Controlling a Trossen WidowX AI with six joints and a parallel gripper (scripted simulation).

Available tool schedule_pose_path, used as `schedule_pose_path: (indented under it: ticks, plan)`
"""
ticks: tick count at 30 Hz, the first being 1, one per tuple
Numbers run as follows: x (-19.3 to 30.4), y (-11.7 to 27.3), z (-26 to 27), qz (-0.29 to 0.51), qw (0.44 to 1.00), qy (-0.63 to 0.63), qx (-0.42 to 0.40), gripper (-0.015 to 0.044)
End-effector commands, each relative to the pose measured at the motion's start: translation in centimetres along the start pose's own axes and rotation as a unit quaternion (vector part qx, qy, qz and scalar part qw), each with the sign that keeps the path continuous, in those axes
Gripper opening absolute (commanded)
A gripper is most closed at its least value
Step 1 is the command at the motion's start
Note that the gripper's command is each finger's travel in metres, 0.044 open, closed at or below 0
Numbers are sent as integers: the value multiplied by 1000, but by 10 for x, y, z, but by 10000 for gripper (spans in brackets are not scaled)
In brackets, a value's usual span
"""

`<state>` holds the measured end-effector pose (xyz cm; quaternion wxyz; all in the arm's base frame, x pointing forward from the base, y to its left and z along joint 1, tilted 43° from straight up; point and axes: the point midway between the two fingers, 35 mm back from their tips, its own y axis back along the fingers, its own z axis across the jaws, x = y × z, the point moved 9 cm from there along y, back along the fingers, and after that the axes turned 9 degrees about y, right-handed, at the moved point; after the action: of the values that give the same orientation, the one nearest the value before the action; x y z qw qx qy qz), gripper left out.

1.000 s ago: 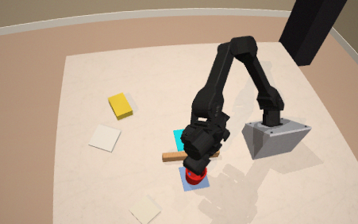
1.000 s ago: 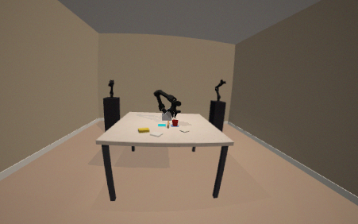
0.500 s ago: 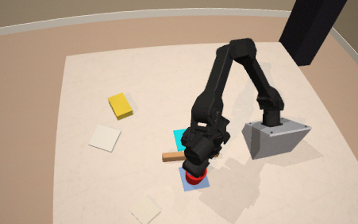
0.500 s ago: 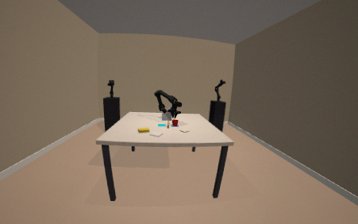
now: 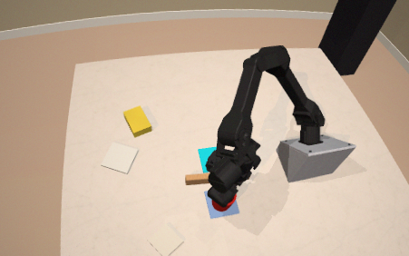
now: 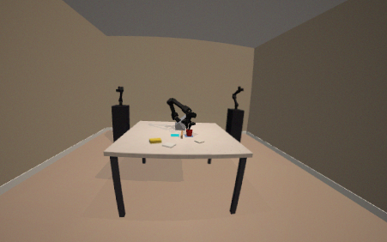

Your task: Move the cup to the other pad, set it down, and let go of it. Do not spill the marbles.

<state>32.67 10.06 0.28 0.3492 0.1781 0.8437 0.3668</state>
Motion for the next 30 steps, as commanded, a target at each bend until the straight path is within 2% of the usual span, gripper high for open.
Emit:
schedule_pose_path:
  ticks: [1, 14, 24, 30]
  plan:
    - [1, -11, -1, -1, 1000, 4, 6, 148]
    - [2, -31, -3, -1, 1000, 4, 7, 148]
    - [3, -32, -3, -1, 1000, 4, 7, 148]
    - [2, -30, -3, 0, 1000, 1, 5, 108]
